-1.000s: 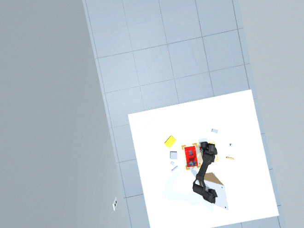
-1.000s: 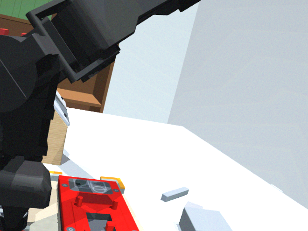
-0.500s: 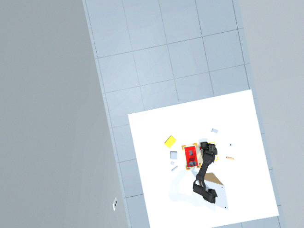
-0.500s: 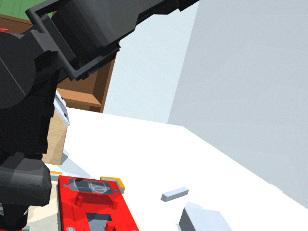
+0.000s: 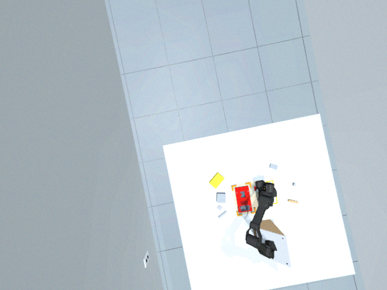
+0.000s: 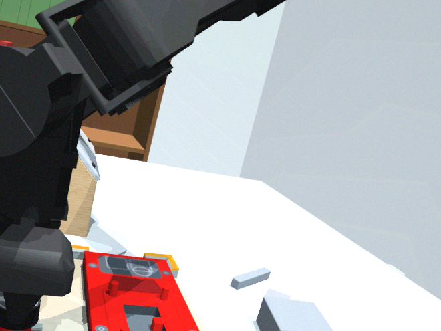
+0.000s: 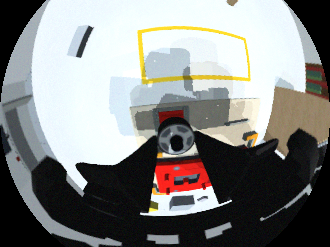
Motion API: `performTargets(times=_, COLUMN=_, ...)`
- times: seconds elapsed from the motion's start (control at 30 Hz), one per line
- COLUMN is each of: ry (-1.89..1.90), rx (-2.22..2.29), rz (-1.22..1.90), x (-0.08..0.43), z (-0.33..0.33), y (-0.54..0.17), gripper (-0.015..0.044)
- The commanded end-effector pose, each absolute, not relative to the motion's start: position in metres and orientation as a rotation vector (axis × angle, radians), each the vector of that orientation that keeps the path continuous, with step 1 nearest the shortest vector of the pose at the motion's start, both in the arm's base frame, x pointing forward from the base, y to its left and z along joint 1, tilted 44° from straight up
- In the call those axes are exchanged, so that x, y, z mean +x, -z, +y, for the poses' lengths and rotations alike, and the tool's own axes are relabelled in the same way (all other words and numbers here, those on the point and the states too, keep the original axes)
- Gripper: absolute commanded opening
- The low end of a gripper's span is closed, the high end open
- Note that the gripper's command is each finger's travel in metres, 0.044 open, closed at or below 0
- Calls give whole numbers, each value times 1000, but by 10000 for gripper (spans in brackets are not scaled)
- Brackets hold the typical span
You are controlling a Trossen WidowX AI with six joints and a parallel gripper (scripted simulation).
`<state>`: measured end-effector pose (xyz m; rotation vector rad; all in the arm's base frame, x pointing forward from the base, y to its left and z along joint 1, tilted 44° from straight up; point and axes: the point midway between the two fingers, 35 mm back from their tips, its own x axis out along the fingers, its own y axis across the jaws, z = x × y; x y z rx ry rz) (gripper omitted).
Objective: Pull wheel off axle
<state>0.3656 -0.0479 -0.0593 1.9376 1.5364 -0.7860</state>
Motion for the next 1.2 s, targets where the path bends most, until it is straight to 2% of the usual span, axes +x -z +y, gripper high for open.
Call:
performTargets(times=0.0, ry=792, rx=1945, rz=1530, x=364, z=-53, y=55, gripper=0)
performTargets(times=1.17, ry=792, rx=1948, rz=1528, x=362, z=-61, y=47, gripper=0)
